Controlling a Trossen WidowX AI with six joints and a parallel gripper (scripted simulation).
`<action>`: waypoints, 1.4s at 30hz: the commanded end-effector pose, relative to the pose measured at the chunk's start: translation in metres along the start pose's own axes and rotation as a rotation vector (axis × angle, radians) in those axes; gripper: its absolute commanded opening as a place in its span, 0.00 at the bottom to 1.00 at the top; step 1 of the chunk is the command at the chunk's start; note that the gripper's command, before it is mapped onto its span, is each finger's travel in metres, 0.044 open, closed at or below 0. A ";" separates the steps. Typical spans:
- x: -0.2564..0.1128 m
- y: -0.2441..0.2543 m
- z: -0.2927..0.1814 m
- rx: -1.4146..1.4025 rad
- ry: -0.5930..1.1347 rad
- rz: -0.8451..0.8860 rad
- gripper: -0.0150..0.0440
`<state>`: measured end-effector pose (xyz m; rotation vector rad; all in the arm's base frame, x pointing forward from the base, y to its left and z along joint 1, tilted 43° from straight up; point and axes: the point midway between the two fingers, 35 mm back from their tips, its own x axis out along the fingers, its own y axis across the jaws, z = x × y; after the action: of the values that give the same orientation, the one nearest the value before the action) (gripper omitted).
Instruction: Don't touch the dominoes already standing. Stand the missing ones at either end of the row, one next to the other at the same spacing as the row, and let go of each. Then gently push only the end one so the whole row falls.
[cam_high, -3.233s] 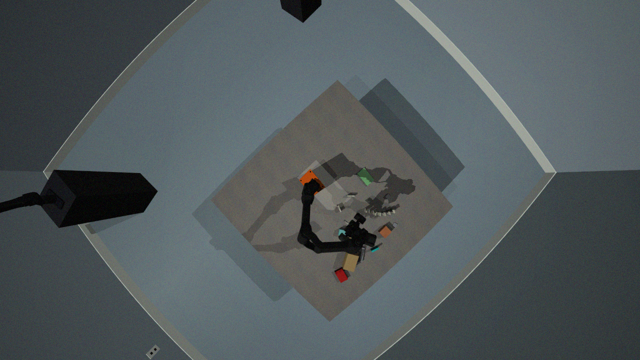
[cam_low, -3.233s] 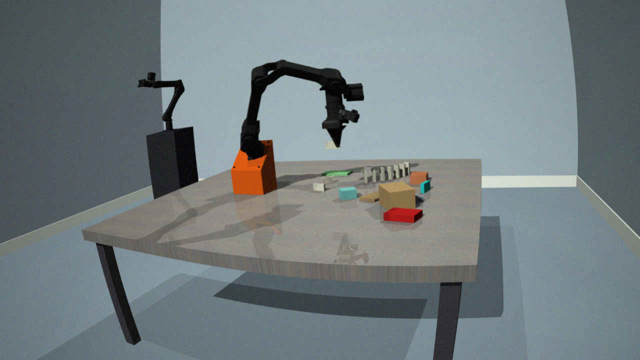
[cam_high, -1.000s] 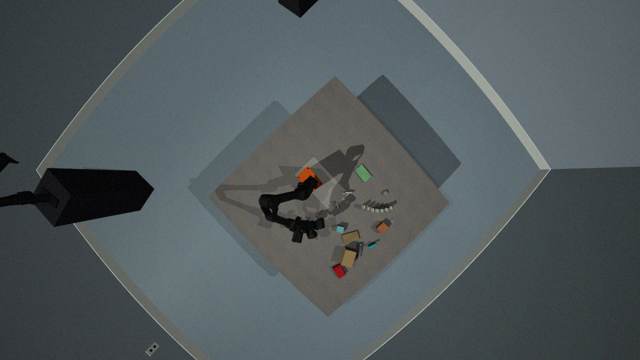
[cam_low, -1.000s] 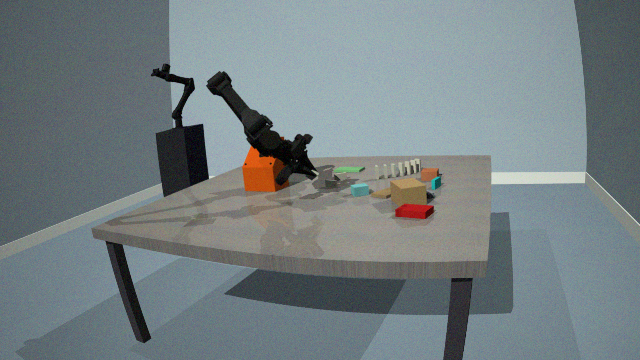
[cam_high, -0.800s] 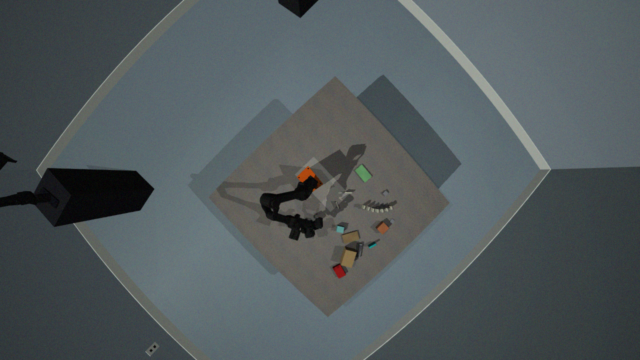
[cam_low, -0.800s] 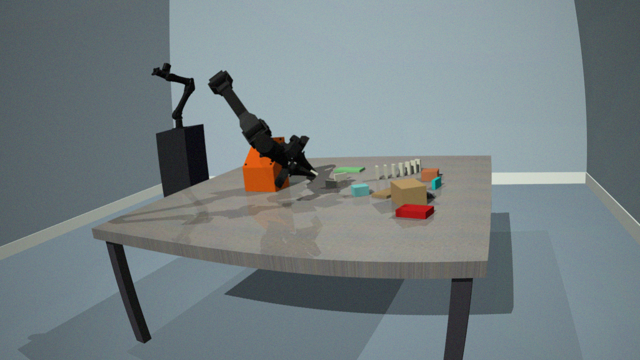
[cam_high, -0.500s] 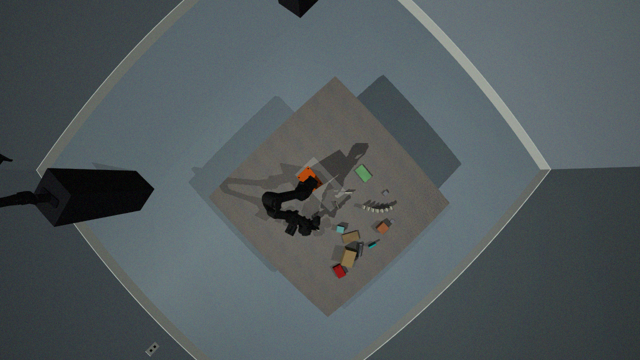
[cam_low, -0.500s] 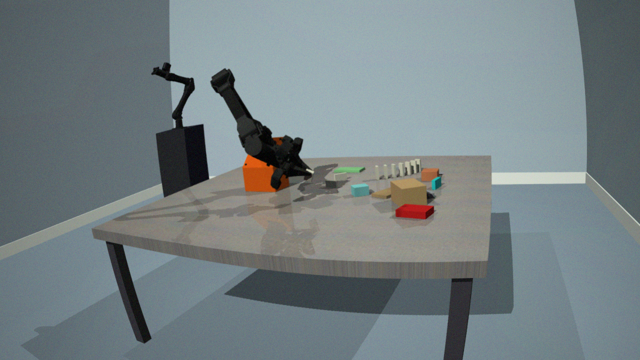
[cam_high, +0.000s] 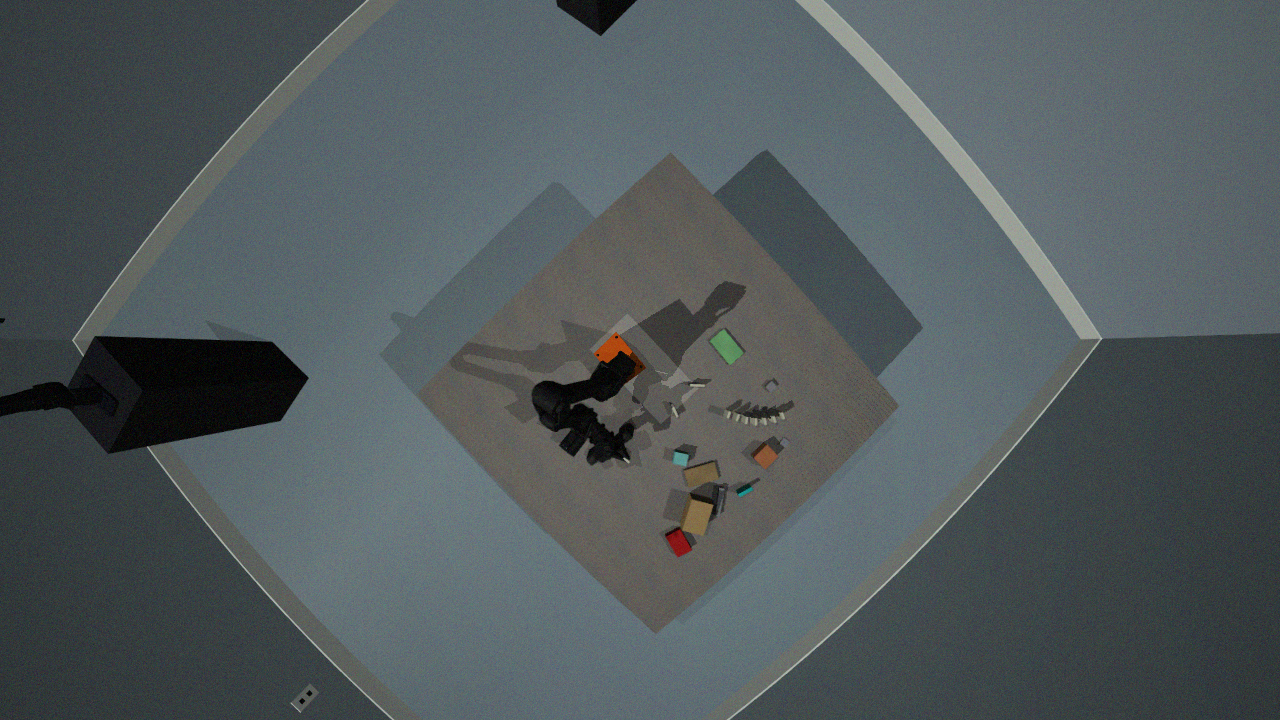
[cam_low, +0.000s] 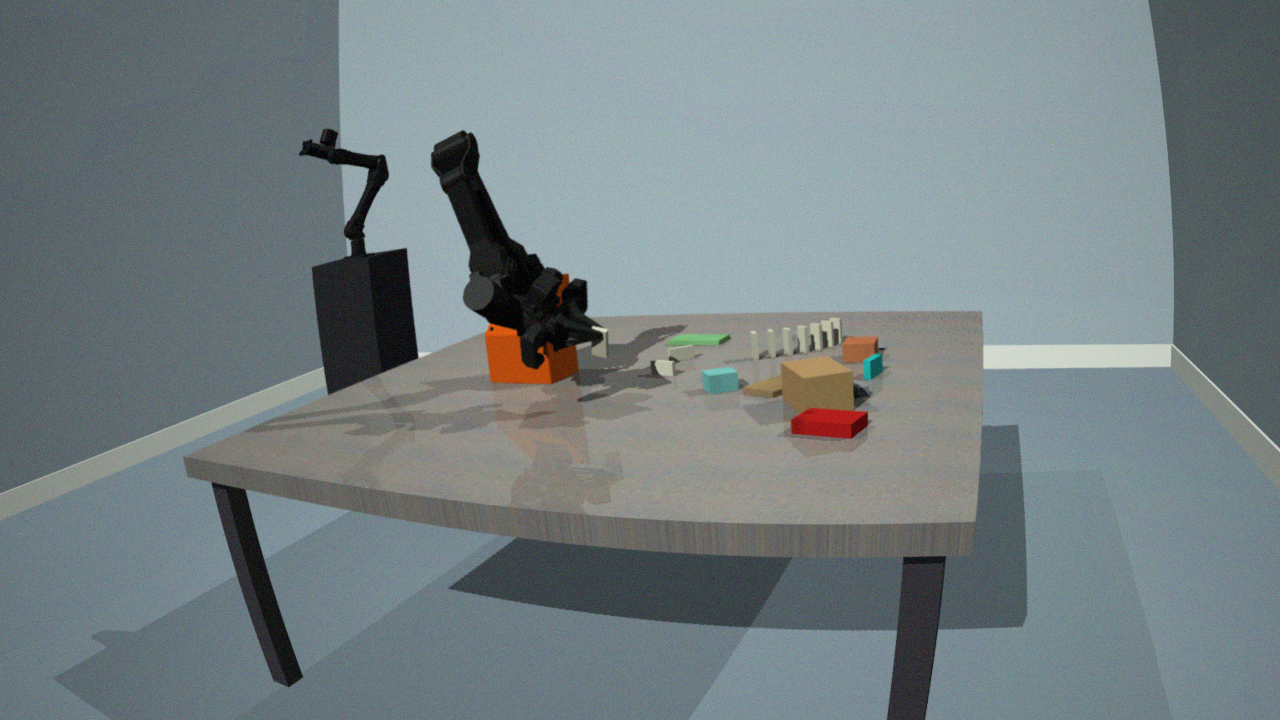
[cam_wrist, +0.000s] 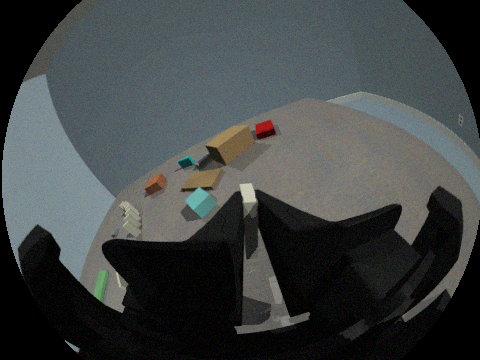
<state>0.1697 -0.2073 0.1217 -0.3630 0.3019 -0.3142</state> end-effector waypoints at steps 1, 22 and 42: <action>-0.010 0.003 0.005 -0.083 -0.069 -0.004 0.29; -0.042 0.024 0.015 -0.358 -0.230 -0.013 0.29; -0.040 0.017 0.011 -0.356 -0.230 -0.010 0.29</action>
<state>0.1417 -0.1713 0.1346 -0.7430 0.1311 -0.2313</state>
